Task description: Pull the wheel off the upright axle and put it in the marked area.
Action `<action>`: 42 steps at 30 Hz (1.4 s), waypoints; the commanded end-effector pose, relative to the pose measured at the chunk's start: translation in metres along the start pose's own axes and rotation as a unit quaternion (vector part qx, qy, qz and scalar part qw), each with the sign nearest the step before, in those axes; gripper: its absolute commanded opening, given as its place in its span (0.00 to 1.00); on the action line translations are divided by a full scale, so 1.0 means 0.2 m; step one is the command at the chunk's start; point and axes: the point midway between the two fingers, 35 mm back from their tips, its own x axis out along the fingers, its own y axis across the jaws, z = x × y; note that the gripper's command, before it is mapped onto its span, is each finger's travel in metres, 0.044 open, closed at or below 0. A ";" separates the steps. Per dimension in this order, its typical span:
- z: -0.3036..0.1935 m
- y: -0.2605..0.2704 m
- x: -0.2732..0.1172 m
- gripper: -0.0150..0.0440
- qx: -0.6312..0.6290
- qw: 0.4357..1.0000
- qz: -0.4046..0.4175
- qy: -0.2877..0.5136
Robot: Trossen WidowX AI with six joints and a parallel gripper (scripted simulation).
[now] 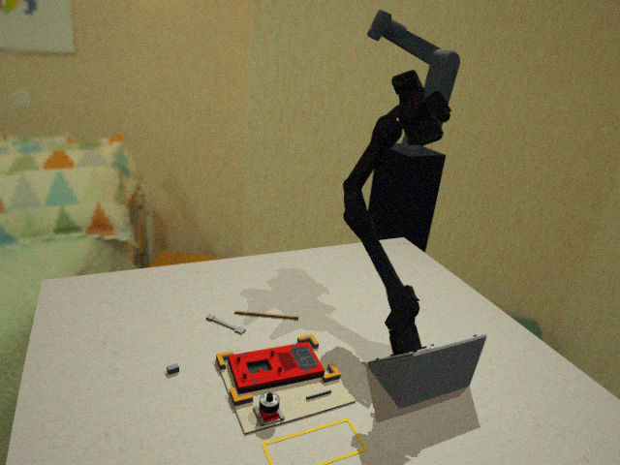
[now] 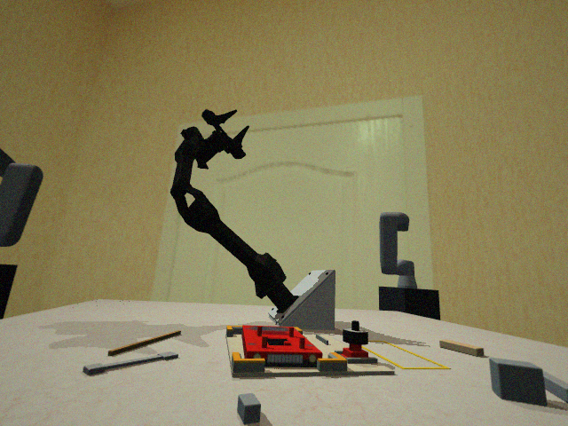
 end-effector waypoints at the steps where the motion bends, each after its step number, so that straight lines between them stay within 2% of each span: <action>1: 0.03 0.14 0.19 0.76 0.015 0.998 0.023 0.055; 7: -0.03 0.32 0.49 0.76 0.057 0.987 0.054 0.140; 15: -0.27 0.57 0.82 0.76 0.121 0.956 0.090 0.252; 25: -0.76 0.98 1.14 0.76 0.199 0.873 0.135 0.424; 34: -1.33 1.37 1.21 0.76 0.285 0.746 0.146 0.584; 42: -1.81 1.71 1.06 0.76 0.353 0.589 0.127 0.716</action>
